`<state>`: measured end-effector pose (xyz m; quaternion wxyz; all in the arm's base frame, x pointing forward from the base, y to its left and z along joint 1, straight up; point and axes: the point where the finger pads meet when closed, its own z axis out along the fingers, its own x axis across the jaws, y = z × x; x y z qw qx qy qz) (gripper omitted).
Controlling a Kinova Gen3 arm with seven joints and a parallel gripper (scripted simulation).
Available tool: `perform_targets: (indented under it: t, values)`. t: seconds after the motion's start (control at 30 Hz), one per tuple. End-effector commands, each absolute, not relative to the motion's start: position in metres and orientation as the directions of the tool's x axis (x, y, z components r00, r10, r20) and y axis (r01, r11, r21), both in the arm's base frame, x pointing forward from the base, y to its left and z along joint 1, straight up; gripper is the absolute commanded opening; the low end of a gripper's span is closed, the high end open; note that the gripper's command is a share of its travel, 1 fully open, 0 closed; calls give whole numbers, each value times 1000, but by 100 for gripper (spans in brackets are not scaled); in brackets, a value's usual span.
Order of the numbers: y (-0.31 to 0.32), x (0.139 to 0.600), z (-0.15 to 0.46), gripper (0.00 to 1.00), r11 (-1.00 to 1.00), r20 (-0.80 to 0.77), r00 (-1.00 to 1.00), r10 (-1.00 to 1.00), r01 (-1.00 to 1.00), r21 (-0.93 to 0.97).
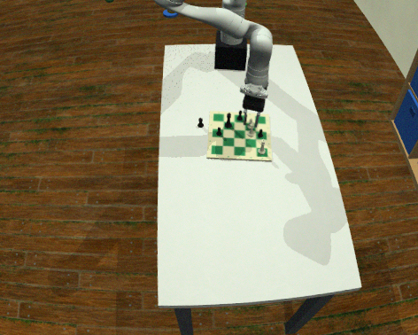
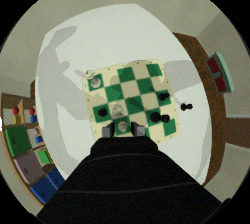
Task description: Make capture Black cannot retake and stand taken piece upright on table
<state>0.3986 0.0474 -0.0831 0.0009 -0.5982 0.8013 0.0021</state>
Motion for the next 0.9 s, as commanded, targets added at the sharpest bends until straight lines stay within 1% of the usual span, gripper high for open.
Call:
perform_targets:
  t: [0.0, 0.73, 0.77, 0.87]
  values:
    - [47, 399, -82, 73, 284, -4, -284, -959, -959, 1]
    - [47, 399, -82, 73, 284, -4, -284, -959, -959, 1]
    - [47, 399, -82, 0, 284, -4, -284, -959, -959, 1]
    - [47, 399, -82, 0, 284, -4, -284, -959, -959, 1]
